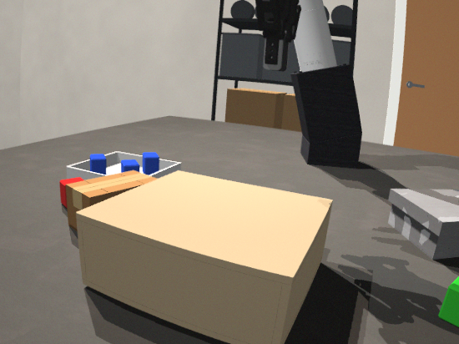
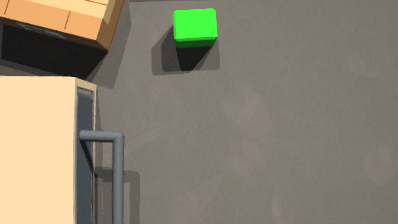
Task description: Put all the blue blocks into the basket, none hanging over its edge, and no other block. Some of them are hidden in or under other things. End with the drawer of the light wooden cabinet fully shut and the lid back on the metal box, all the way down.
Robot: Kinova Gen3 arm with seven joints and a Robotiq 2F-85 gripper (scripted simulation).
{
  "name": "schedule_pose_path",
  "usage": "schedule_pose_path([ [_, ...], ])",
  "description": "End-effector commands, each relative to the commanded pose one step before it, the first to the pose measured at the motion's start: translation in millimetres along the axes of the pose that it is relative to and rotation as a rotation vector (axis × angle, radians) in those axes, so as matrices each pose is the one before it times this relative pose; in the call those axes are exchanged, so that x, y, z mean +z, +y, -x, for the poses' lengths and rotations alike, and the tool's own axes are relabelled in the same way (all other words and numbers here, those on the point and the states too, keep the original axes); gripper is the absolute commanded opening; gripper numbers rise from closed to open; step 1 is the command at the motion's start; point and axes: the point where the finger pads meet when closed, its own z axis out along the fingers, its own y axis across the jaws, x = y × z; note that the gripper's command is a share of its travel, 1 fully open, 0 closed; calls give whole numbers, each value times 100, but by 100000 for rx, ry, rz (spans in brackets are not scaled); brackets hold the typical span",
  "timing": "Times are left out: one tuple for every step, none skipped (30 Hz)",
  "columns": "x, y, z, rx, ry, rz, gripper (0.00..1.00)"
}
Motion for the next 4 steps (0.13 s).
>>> schedule_pose_path([
  [-64, -41, 18, -6, -66, -139, 30],
  [0, 0, 0, 0, 0, 0, 30],
  [0, 0, 0, 0, 0, 0, 30],
  [0, 0, 0, 0, 0, 0, 30],
])
